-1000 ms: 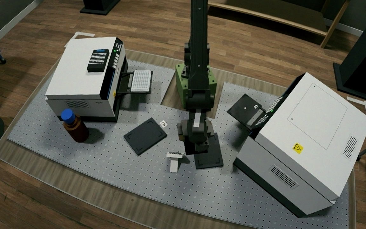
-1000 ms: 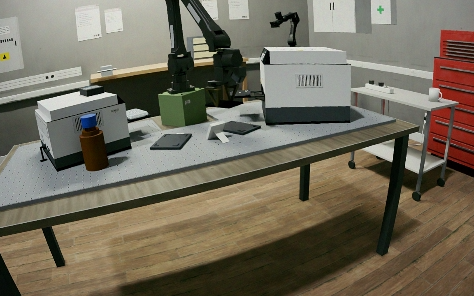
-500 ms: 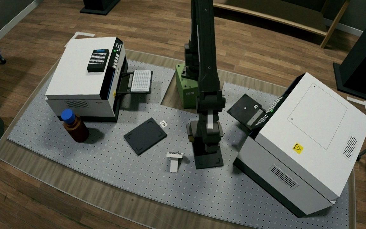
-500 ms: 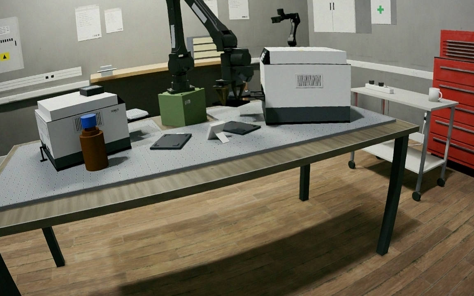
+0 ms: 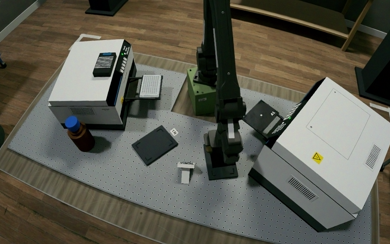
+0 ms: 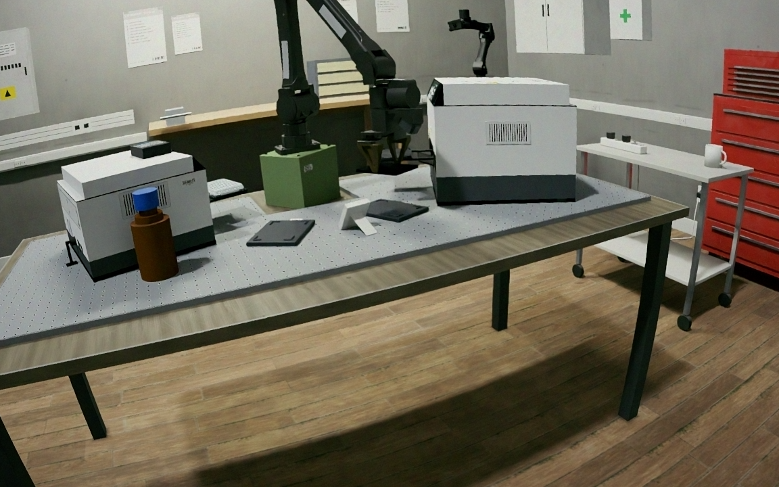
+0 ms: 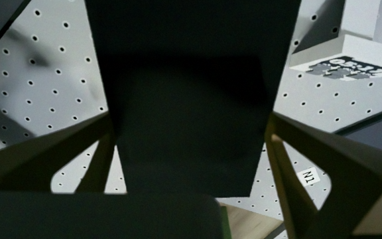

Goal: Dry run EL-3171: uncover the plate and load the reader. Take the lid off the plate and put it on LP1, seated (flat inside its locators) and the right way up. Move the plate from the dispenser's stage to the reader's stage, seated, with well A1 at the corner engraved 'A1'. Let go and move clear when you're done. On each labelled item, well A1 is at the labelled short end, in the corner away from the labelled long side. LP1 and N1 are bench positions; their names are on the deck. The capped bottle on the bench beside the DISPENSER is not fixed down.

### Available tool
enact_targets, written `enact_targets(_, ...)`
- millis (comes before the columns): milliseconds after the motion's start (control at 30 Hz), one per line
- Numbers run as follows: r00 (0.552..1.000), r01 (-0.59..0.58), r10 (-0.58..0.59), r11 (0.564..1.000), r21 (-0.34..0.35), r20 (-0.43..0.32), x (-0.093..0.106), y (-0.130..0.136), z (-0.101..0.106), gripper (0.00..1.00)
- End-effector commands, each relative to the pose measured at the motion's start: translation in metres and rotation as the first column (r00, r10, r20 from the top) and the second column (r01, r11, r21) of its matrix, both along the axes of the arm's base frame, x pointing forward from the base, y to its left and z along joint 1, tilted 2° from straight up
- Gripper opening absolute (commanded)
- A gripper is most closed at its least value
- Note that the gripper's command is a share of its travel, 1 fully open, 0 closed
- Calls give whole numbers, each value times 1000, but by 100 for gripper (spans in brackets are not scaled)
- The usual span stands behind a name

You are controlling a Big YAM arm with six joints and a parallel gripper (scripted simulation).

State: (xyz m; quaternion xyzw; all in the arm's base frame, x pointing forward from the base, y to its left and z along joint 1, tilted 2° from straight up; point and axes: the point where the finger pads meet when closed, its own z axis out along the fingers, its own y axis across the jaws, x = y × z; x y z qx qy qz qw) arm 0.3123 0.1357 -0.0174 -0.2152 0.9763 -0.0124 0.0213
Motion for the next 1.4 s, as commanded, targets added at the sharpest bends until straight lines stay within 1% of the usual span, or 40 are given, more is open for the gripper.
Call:
enact_targets(0,1000,9,-9,1000,8,29,6,-6,6,85)
enact_targets(100,1000,-3,2,1000,8,29,0,-8,7,85)
enact_targets(200,999,-23,22,1000,10,34,-4,-4,8,85)
enact_targets(267,998,-31,30,999,16,48,2,2,11,85)
enact_targets(433,998,-36,35,999,18,51,5,5,12,85)
enact_targets(600,999,-21,21,1000,18,51,14,4,11,85)
enact_targets(800,999,-9,9,1000,12,35,15,0,3,85)
enact_targets(900,999,-8,8,1000,12,34,15,0,2,85)
enact_targets(1167,1000,-7,7,1000,2,5,-3,1,-13,85)
enact_targets(1300,1000,-23,23,1000,-2,-3,-10,-1,-13,85)
enact_targets(1367,1000,-31,31,1000,-4,-7,-12,-1,-18,85)
